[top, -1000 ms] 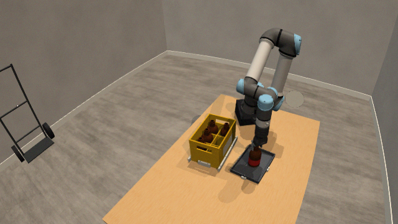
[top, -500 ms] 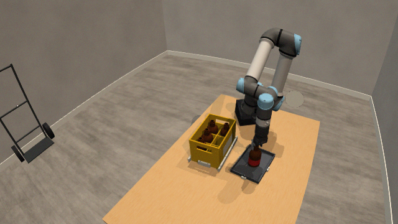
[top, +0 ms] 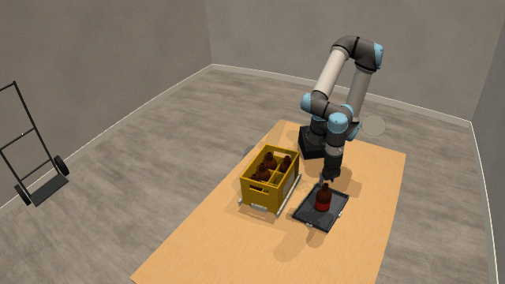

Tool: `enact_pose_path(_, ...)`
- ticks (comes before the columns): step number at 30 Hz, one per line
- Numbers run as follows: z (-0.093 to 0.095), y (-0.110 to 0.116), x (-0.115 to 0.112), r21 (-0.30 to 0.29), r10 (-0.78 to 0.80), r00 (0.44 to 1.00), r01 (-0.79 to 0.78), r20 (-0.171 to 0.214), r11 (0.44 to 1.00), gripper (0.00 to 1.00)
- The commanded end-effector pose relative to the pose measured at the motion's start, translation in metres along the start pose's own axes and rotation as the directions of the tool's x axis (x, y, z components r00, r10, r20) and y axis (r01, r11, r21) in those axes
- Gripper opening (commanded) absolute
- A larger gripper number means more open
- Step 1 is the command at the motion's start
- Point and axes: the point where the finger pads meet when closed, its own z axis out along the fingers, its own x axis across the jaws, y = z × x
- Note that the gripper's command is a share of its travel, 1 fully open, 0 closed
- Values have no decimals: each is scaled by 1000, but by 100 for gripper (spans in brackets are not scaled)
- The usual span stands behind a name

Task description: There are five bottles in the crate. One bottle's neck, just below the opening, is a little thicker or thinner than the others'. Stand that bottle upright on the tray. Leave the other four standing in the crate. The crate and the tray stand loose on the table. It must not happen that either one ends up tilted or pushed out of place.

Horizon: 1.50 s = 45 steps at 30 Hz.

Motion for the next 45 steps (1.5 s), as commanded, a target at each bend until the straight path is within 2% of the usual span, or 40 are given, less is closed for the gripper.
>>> enact_pose_path(1, -11, 0, 0, -1, 0, 1000, 0, 0, 1000, 100)
enact_pose_path(14, -42, 0, 0, -1, 0, 1000, 0, 0, 1000, 100)
enact_pose_path(25, -52, 0, 0, -1, 0, 1000, 0, 0, 1000, 100)
enact_pose_path(35, -54, 0, 0, -1, 0, 1000, 0, 0, 1000, 100)
enact_pose_path(36, -54, 0, 0, -1, 0, 1000, 0, 0, 1000, 0)
enact_pose_path(45, -54, 0, 0, -1, 0, 1000, 0, 0, 1000, 0)
